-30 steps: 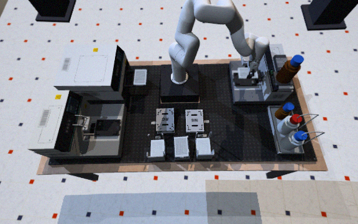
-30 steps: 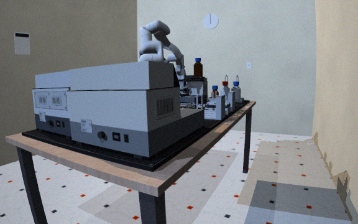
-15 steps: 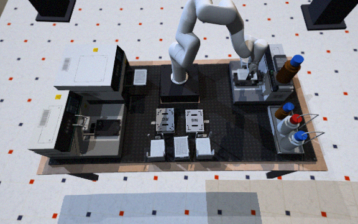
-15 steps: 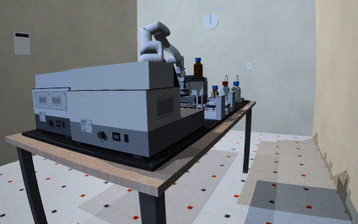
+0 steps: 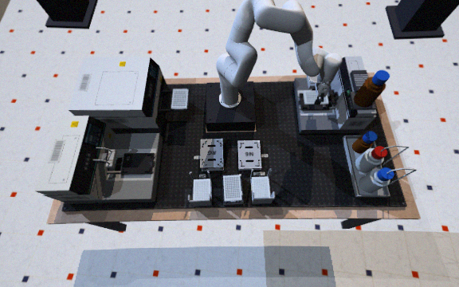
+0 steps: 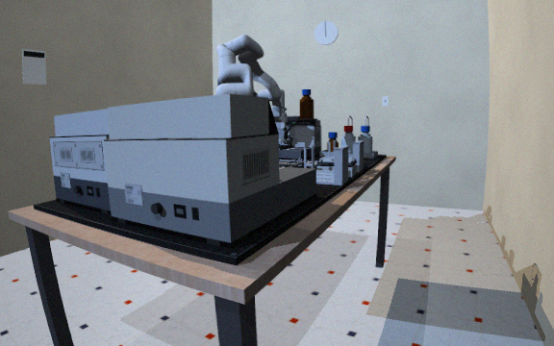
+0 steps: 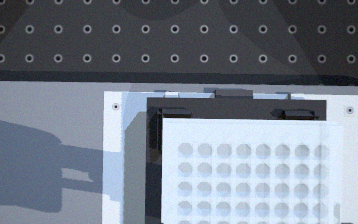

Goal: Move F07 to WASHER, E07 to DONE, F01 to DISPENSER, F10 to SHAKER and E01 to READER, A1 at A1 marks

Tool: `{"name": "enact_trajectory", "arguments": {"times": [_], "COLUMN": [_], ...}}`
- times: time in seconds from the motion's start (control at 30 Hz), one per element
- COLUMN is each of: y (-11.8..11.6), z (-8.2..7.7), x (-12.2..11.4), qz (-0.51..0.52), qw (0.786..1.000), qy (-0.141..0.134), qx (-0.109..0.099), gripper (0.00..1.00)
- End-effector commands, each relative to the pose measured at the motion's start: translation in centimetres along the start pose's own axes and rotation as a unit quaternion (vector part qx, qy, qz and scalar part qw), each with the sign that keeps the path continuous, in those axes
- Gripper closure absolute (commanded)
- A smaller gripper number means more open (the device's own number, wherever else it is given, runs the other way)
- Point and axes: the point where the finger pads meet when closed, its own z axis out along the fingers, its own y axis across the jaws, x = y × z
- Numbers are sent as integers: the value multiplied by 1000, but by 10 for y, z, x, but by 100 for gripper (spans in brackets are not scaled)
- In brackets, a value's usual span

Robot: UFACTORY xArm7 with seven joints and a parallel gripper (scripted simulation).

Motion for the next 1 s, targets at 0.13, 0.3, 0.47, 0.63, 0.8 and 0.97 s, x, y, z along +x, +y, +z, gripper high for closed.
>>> {"name": "enact_trajectory", "arguments": {"times": [0.13, 0.3, 0.47, 0.63, 0.8, 0.97], "y": [0, 0, 0, 0, 0, 0], "z": [-2, -2, -2, 4, 10, 17], "x": [-2, -2, -2, -2, -2, -2], "qz": [0, 0, 0, 0, 0, 0], "qw": [1000, 1000, 1000, 1000, 1000, 1000], "qy": [-3, -3, -3, -3, -3, -3], "qx": [0, 0, 0, 0, 0, 0], "gripper": [100, 100, 100, 100, 100, 100]}}
